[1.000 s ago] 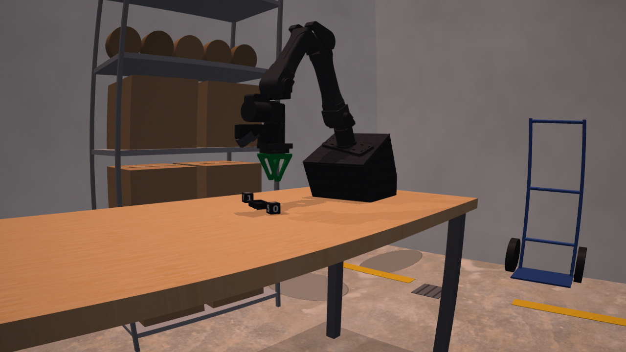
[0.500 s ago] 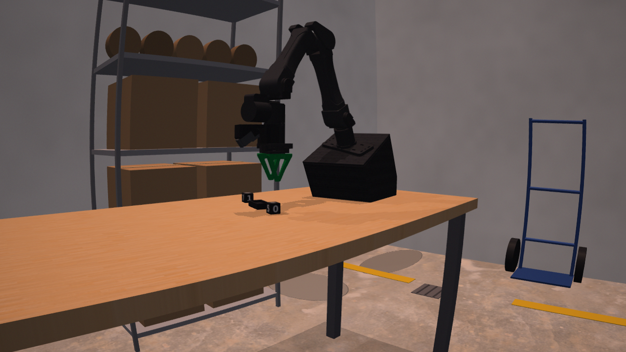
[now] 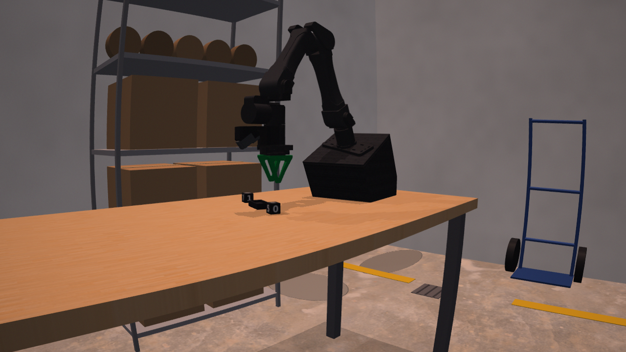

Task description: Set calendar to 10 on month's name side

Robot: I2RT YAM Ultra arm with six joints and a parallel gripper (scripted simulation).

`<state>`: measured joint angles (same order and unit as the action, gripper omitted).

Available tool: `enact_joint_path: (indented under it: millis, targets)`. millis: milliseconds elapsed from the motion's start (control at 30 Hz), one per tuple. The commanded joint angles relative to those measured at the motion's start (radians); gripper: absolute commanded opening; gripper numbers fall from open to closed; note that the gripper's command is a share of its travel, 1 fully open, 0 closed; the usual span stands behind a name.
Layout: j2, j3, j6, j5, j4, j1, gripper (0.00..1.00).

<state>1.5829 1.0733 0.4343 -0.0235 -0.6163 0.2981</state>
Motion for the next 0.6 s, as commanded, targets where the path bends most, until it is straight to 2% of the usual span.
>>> enact_joint_path:
  millis: [0, 567]
  targets:
    - [-0.002, 0.002, 0.0, 0.007, 0.02, 0.0, 0.45]
    - [0.059, -0.017, 0.002, 0.007, 0.098, 0.001, 0.45]
